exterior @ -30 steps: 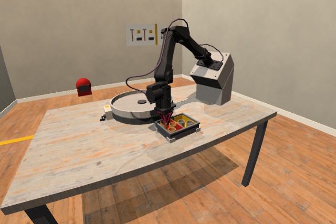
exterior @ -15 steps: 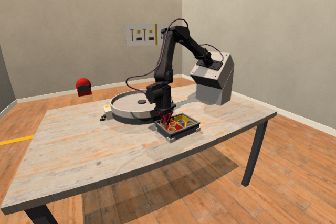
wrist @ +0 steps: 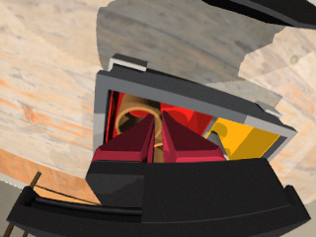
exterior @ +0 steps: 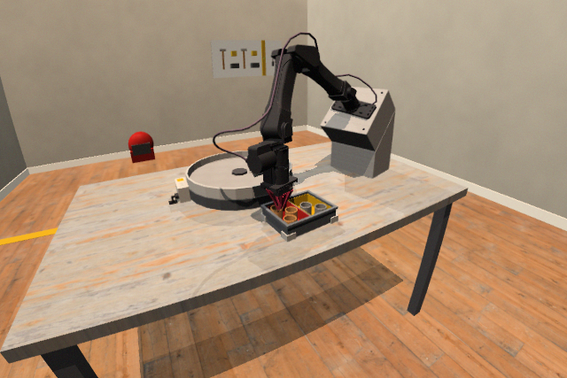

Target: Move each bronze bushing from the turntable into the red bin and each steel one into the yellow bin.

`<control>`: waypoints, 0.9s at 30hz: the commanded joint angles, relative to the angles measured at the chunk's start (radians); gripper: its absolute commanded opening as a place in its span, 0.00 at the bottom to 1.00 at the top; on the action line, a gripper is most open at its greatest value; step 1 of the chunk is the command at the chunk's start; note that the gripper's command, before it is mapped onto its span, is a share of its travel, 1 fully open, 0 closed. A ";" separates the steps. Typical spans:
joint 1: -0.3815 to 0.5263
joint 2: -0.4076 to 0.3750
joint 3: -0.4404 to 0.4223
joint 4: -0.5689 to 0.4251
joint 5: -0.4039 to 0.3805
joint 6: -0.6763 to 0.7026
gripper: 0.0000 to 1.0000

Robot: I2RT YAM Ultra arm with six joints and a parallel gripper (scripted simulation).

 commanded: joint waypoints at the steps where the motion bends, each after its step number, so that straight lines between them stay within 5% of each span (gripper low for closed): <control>1: -0.010 -0.013 0.018 0.012 -0.004 -0.005 0.00; 27: -0.011 -0.012 0.020 0.004 -0.004 -0.005 0.00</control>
